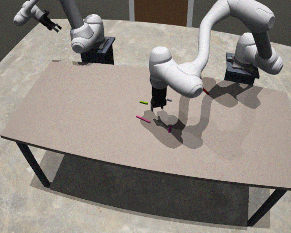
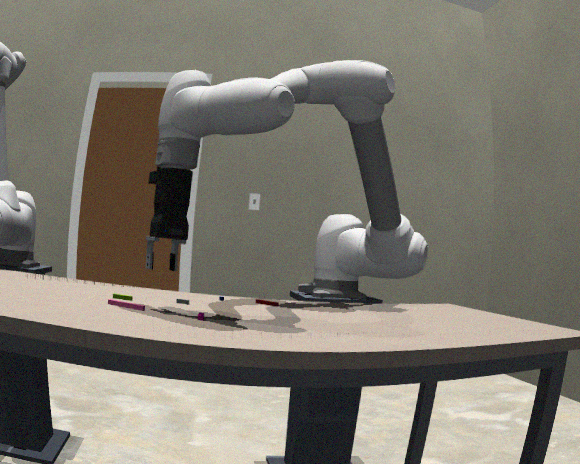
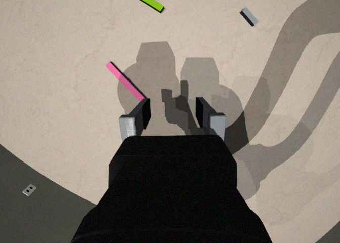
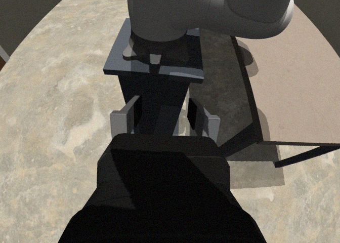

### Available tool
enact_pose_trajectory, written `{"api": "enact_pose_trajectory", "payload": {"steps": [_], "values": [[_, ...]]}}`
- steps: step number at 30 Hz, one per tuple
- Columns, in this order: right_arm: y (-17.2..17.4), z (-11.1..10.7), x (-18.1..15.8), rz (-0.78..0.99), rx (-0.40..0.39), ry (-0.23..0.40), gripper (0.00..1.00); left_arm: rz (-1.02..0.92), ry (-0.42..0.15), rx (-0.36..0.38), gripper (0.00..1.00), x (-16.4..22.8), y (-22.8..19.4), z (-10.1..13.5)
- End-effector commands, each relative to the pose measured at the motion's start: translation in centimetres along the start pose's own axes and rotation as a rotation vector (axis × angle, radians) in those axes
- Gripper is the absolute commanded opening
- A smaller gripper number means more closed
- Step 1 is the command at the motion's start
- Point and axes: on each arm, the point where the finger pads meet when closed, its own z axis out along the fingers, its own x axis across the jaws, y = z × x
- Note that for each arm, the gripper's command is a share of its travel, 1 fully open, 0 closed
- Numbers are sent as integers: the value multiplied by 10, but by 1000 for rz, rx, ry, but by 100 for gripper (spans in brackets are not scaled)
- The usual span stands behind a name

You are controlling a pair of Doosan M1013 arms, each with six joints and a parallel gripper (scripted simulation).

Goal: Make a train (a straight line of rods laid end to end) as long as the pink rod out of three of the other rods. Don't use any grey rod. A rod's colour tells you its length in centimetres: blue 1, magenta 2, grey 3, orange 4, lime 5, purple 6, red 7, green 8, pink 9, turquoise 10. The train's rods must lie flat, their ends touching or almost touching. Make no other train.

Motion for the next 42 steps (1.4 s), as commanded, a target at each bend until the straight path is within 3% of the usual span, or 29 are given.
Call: {"api": "enact_pose_trajectory", "payload": {"steps": [1,26,32,33,42], "values": [[0,-1,0,0,-1,0,100,-167,0,-11,100,-9,-27,1],[0,-1,0,0,-1,0,100,-874,-4,-10,100,-32,-141,14],[0,-1,0,0,-1,0,100,-921,-4,-10,100,-33,-148,15],[0,-1,0,0,-1,0,100,-921,-4,-10,54,-33,-148,15],[0,-1,0,0,-1,0,100,-921,-4,-10,54,-33,-148,15]]}}
